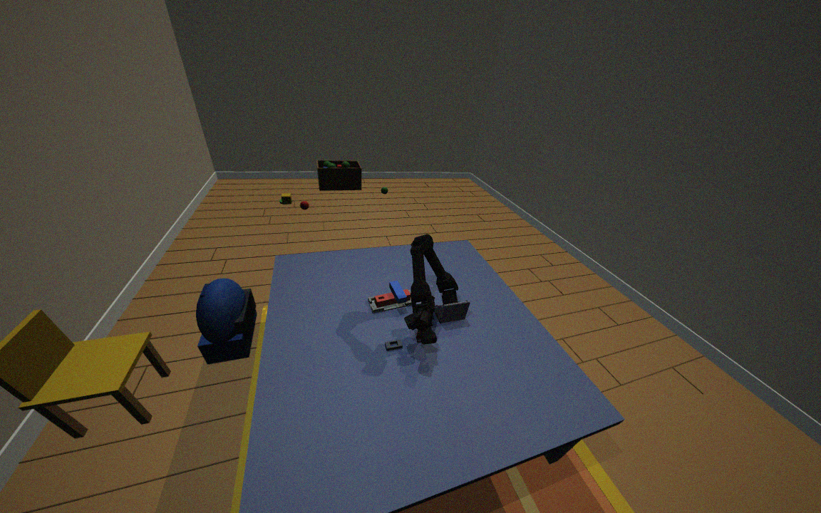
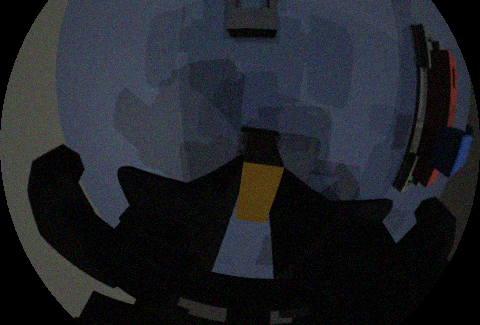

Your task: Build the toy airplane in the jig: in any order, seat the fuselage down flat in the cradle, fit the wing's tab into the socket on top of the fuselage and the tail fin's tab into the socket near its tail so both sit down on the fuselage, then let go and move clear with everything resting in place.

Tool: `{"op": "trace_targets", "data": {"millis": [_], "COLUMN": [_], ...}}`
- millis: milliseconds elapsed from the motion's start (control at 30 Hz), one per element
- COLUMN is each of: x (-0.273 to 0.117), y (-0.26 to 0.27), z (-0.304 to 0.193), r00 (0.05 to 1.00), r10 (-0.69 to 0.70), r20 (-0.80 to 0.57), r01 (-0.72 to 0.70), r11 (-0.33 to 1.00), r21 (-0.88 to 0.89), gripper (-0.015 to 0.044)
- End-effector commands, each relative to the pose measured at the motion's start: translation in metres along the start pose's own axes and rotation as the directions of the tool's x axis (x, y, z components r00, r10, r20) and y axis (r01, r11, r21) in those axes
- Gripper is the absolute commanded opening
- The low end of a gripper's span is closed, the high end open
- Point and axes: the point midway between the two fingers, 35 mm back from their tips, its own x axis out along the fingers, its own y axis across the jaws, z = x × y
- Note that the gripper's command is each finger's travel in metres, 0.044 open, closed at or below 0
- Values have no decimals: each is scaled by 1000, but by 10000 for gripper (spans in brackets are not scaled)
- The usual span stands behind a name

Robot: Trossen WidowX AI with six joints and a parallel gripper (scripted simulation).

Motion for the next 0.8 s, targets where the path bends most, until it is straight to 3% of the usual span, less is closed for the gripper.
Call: {"op": "trace_targets", "data": {"millis": [0,100,767], "x": [0,0,-44], "y": [0,0,17], "z": [0,0,9], "r00": [1000,1000,997], "r10": [-1,-1,59], "r20": [3,3,40], "r01": [1,1,-60], "r11": [1000,1000,998], "r21": [-4,-4,25], "gripper": [39,0,0]}}
